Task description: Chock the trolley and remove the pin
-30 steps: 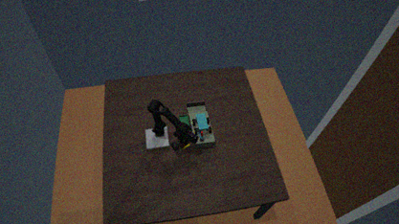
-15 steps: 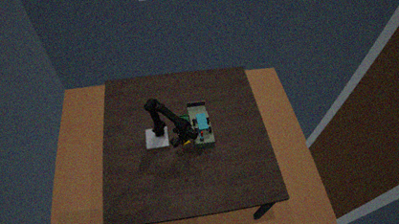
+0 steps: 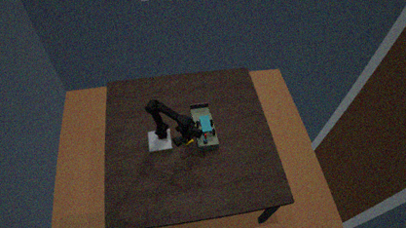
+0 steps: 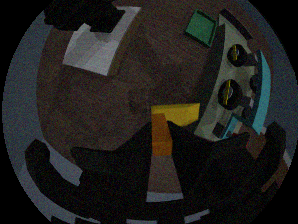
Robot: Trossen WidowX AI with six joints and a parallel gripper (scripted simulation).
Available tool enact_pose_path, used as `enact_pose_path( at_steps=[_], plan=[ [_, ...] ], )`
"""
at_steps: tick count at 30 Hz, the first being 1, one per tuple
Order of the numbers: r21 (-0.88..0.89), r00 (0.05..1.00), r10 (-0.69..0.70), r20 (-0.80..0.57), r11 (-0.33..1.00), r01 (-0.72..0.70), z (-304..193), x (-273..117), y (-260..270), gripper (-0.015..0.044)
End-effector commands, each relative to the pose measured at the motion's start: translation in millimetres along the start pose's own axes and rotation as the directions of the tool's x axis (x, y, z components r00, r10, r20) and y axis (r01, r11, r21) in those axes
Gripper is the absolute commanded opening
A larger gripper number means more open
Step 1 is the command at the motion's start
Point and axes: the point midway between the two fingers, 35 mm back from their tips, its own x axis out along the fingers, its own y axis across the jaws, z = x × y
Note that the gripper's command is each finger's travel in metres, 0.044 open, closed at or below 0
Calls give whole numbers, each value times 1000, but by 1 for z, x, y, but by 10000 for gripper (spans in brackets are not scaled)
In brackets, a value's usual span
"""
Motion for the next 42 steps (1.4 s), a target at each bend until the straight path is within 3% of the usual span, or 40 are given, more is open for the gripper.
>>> enact_pose_path(
  at_steps=[1, 13, 23, 32, 42],
  plan=[
    [3, 1000, -6, -2, 1000, 6, 0, -14, -1, 0],
    [9, 1000, -6, -2, 1000, 6, 0, -35, -3, 0],
    [312, 1000, -5, -2, 950, 5, 0, -35, -3, 0],
    [582, 1000, -4, -2, 813, 4, 0, -35, -3, 0],
    [819, 1000, -2, -2, 573, 3, 0, -35, -3, 0]
  ],
)
